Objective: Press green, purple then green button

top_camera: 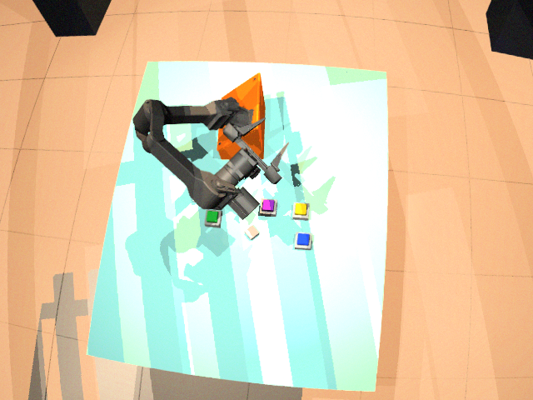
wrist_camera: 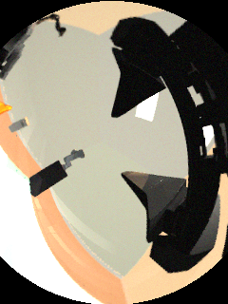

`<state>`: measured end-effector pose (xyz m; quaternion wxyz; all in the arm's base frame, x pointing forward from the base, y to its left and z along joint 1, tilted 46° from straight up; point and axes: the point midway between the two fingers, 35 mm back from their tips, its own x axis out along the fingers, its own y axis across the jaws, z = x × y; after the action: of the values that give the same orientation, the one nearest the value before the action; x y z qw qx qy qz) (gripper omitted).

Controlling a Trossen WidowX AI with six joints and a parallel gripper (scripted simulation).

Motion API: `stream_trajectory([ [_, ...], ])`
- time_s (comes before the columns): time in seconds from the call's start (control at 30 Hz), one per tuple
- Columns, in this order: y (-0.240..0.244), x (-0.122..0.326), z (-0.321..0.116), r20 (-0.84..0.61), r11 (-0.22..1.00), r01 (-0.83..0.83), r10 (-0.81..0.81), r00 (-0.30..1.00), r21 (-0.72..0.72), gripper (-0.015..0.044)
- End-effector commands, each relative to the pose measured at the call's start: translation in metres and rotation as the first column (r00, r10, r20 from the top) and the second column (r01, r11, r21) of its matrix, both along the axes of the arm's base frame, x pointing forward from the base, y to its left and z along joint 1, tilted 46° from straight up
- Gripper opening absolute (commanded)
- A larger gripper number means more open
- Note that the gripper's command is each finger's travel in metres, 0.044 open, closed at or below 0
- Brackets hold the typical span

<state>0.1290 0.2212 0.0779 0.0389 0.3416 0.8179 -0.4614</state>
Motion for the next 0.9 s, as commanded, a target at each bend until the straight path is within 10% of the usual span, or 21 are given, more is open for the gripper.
stream_trajectory([
  [0.0,-0.002,0.000,-0.001,0.018,1.000,-0.014,0.014,1.000,0.003,0.0400],
  [0.13,-0.048,0.009,-0.030,0.351,0.949,-0.314,0.299,0.888,-0.013,0.0400],
  [0.3,-0.121,0.048,-0.057,0.602,0.688,-0.674,0.667,0.440,-0.270,0.0400],
  [0.87,-0.259,0.134,-0.009,0.102,-0.210,-0.715,0.925,-0.366,-0.667,0.0400],
])
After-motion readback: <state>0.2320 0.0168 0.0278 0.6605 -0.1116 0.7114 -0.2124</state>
